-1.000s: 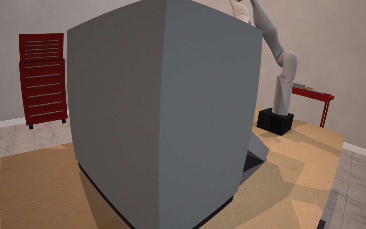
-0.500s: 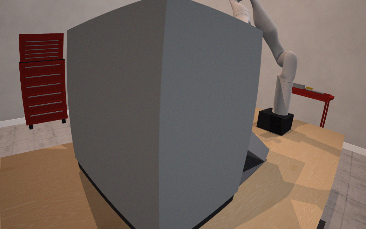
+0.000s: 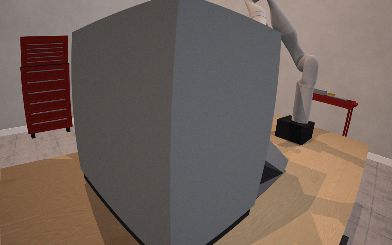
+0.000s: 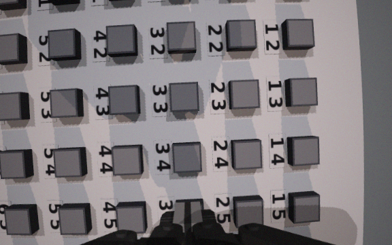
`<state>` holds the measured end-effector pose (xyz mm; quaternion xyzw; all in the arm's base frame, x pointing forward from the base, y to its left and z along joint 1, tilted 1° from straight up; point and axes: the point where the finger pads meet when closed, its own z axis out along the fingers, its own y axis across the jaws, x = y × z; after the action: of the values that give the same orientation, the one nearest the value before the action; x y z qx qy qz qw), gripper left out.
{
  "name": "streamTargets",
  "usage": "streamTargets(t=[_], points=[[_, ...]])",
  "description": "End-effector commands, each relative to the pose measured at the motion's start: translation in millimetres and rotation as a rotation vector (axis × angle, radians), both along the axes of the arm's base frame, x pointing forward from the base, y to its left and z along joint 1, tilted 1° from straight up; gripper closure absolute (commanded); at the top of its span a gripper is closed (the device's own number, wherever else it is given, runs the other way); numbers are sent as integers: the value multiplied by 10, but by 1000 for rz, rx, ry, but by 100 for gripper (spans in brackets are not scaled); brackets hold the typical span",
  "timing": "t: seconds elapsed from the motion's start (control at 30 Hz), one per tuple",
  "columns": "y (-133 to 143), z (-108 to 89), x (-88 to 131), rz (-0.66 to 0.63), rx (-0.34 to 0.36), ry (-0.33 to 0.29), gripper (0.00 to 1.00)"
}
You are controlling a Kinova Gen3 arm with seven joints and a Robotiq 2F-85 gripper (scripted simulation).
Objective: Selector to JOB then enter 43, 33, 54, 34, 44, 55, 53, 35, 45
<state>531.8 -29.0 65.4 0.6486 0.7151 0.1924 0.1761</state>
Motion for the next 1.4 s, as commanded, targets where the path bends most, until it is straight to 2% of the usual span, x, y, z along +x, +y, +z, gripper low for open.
streamTargets(t=[0.0, 1.37], points=[[0, 0, 9, 0, 0, -2, 90], [2, -31, 27, 0, 0, -2, 90]])
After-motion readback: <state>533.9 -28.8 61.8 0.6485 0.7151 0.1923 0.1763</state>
